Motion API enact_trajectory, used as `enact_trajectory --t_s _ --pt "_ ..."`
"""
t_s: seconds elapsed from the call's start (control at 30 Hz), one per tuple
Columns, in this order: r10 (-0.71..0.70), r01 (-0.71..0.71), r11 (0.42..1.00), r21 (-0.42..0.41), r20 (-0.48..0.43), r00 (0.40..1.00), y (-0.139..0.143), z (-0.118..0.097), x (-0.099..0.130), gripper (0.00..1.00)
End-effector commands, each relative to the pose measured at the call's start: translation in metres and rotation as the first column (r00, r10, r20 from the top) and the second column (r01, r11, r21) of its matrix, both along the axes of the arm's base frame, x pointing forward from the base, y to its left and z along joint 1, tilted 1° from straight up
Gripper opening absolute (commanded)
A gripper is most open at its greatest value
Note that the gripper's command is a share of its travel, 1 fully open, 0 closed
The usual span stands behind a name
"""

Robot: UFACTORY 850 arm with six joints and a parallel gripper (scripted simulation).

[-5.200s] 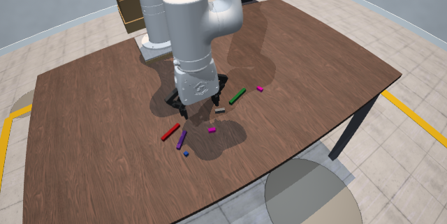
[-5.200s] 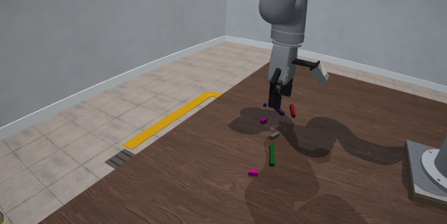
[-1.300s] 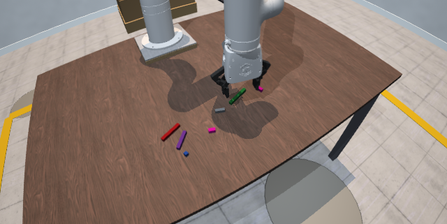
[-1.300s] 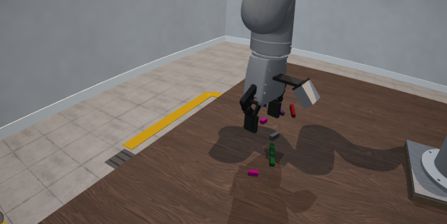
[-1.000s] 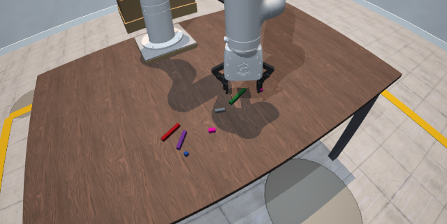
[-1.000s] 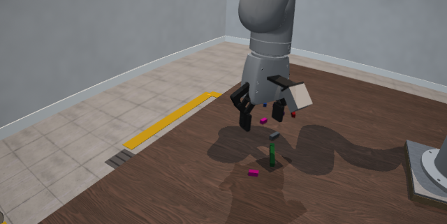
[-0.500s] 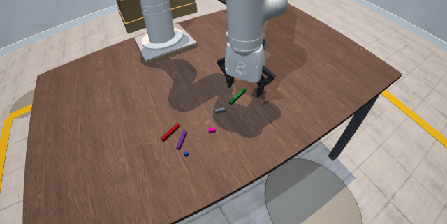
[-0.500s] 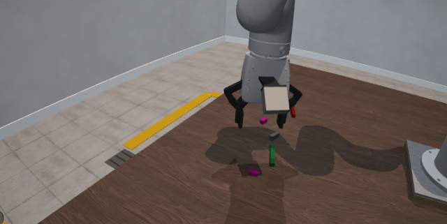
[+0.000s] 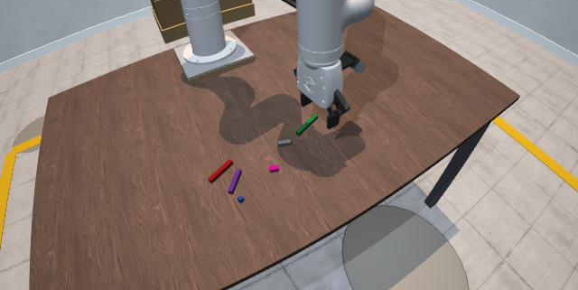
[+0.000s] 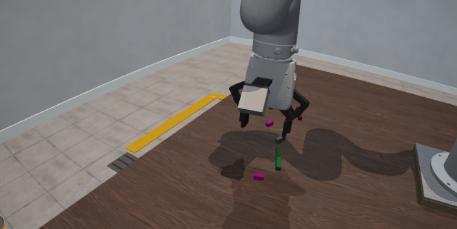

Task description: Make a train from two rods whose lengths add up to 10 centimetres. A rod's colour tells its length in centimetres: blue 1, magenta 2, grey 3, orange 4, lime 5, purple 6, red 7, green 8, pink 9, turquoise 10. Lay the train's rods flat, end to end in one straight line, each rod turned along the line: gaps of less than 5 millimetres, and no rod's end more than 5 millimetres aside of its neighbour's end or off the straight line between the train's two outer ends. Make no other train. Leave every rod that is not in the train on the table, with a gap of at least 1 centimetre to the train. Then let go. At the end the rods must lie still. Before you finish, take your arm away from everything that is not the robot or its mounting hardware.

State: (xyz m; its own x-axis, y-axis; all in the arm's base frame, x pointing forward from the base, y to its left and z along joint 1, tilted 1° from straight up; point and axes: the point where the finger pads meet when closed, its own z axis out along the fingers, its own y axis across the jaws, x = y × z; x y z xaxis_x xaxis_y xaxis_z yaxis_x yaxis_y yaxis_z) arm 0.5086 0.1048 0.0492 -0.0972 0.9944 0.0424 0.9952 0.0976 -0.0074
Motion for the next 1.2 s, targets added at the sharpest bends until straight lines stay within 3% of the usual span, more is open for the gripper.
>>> enact_trajectory --t_s 0.0,0.13,0.2,0.27,0.4,0.7,0.93,1.17 --pt "-0.162 0.162 0.986 -0.038 -0.002 0.987 0.003 0.001 0.001 1.00" --pt "-0.292 0.291 0.956 -0.040 -0.002 0.957 0.005 0.001 0.001 1.00" --pt "-0.292 0.291 0.956 -0.040 -0.002 0.957 0.005 0.001 0.001 1.00" --pt "-0.401 0.401 0.915 -0.041 -0.002 0.916 0.007 0.001 0.001 1.00" --pt "-0.502 0.501 0.864 -0.043 -0.002 0.865 0.009 0.001 0.001 1.00" --pt "-0.723 0.723 0.690 -0.046 -0.001 0.690 0.013 0.001 0.001 1.00" --pt "-0.762 0.762 0.646 -0.047 -0.001 0.647 0.014 0.001 0.001 1.00" --pt "-0.765 0.764 0.643 -0.047 -0.001 0.644 0.014 0.001 0.001 1.00"
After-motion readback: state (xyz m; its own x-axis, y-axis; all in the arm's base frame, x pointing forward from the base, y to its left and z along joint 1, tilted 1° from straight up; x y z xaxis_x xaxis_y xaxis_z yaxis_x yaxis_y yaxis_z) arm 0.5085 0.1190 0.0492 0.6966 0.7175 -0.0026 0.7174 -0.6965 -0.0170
